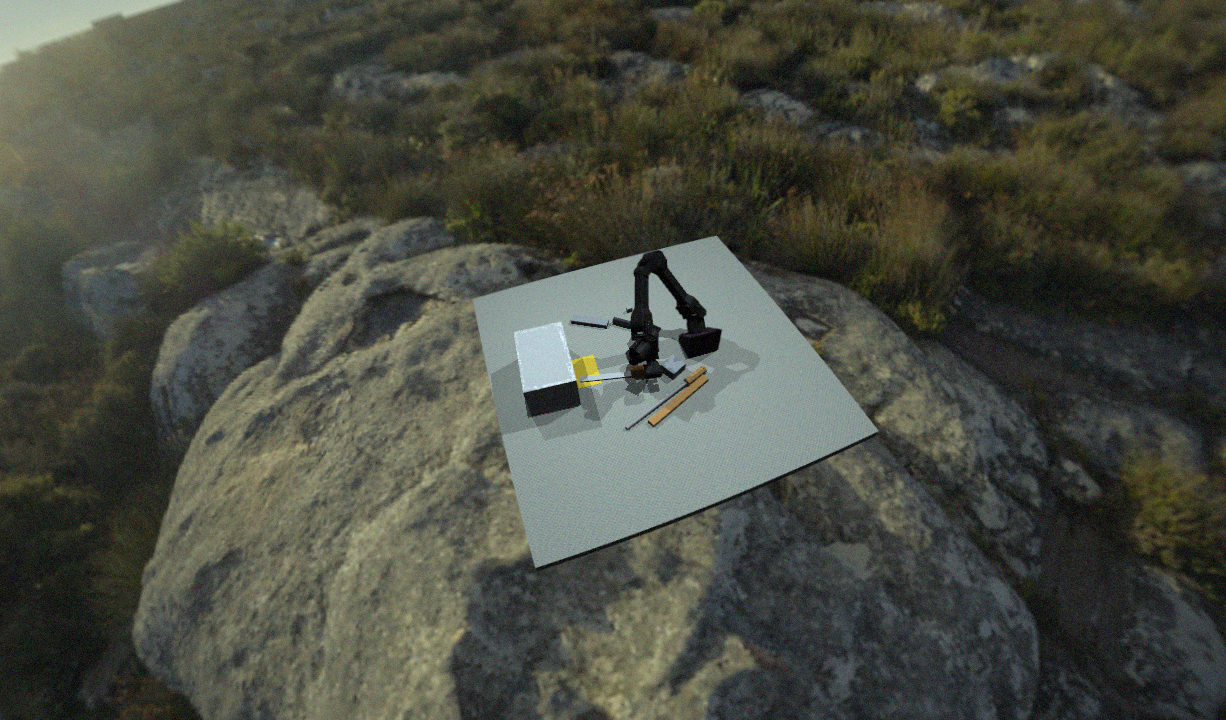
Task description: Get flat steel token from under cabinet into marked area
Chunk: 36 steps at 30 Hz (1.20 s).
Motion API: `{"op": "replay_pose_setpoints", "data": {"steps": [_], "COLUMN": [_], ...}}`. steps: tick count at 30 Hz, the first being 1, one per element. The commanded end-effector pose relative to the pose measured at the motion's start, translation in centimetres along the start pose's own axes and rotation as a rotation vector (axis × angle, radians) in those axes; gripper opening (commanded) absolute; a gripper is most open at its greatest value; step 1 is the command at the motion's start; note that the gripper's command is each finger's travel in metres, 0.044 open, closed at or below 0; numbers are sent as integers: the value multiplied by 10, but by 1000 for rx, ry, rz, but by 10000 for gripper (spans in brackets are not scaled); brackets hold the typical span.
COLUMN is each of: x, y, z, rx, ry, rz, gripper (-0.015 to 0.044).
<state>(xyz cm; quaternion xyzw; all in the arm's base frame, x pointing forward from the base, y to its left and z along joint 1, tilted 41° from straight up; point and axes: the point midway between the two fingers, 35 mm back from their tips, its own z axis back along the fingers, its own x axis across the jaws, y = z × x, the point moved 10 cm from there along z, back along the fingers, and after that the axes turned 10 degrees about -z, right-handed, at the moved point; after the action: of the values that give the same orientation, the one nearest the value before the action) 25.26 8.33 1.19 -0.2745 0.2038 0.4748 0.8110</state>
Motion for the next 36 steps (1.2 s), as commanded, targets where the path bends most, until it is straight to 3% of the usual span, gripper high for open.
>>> {"op": "replay_pose_setpoints", "data": {"steps": [1,4,7,26,31,36], "x": [0,0,0,-1,1,1], "y": [0,0,0,4,1,1], "z": [0,0,0,-5,-3,-3], "rx": [0,0,-3,-3,-4,-4], "ry": [0,0,0,1,-7,-7], "rz": [0,0,0,1,-5,-5], "gripper": [200,200,270,270,139,105]}}
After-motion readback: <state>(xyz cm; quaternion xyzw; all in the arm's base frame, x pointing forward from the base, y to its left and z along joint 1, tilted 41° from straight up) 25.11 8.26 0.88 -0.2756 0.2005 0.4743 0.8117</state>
